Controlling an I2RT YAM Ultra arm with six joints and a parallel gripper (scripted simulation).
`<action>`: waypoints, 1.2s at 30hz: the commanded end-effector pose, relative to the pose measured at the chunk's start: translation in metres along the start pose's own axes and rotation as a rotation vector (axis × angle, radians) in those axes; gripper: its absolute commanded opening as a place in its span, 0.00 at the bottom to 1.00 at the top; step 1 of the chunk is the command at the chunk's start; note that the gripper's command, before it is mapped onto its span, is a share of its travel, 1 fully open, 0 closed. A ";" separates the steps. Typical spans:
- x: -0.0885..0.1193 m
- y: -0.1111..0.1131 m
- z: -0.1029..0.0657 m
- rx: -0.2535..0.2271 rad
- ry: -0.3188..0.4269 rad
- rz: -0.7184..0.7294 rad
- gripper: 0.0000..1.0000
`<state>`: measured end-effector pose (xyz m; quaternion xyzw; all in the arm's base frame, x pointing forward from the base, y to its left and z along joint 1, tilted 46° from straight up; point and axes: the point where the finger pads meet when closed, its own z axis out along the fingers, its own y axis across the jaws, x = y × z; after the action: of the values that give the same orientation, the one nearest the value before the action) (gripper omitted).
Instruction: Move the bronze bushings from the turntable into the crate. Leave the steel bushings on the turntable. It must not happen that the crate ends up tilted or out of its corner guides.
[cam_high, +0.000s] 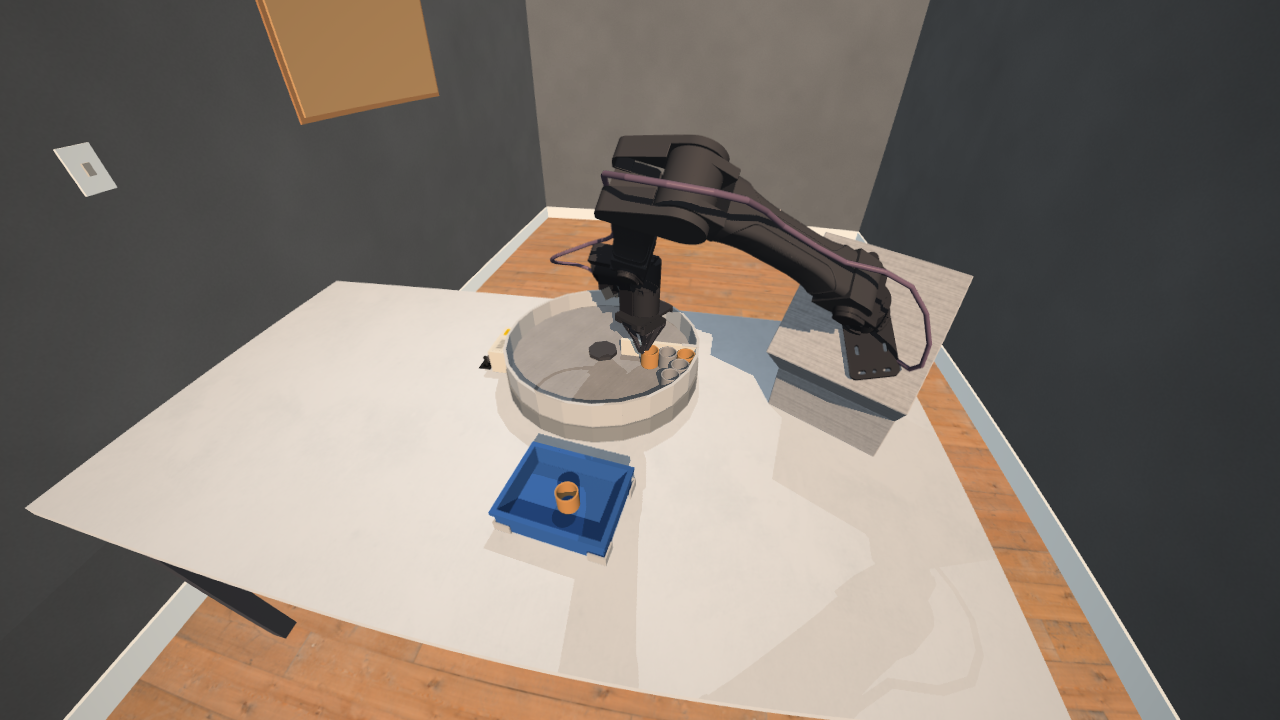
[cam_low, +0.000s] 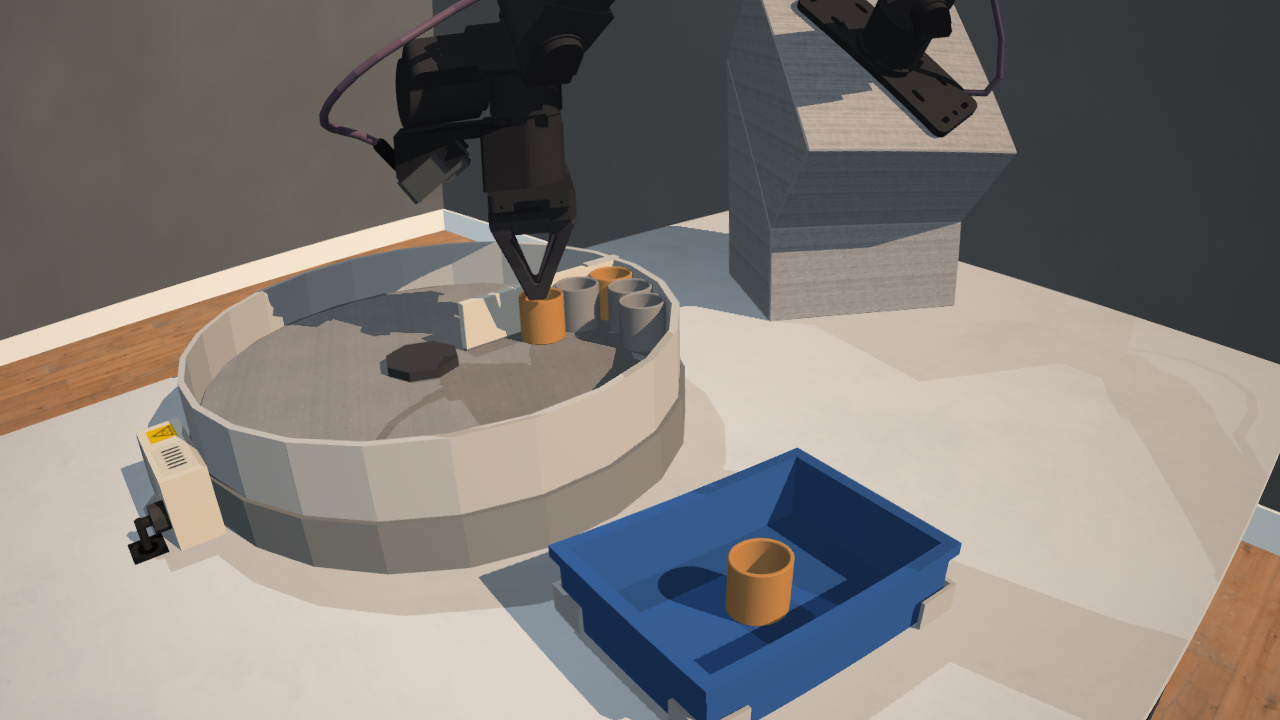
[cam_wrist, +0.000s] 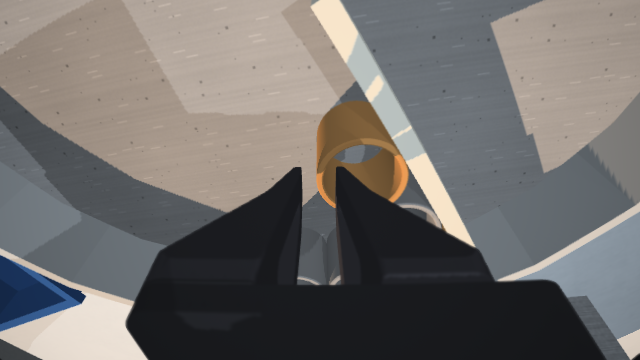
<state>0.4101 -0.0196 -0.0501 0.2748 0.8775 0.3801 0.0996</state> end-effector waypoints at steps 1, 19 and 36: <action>-0.012 -0.003 -0.008 0.002 -0.024 0.004 0.15; -0.012 -0.003 -0.008 0.002 -0.024 0.004 0.15; 0.001 -0.012 -0.004 0.005 -0.012 0.014 0.15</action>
<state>0.4101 -0.0196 -0.0501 0.2741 0.8778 0.3800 0.1000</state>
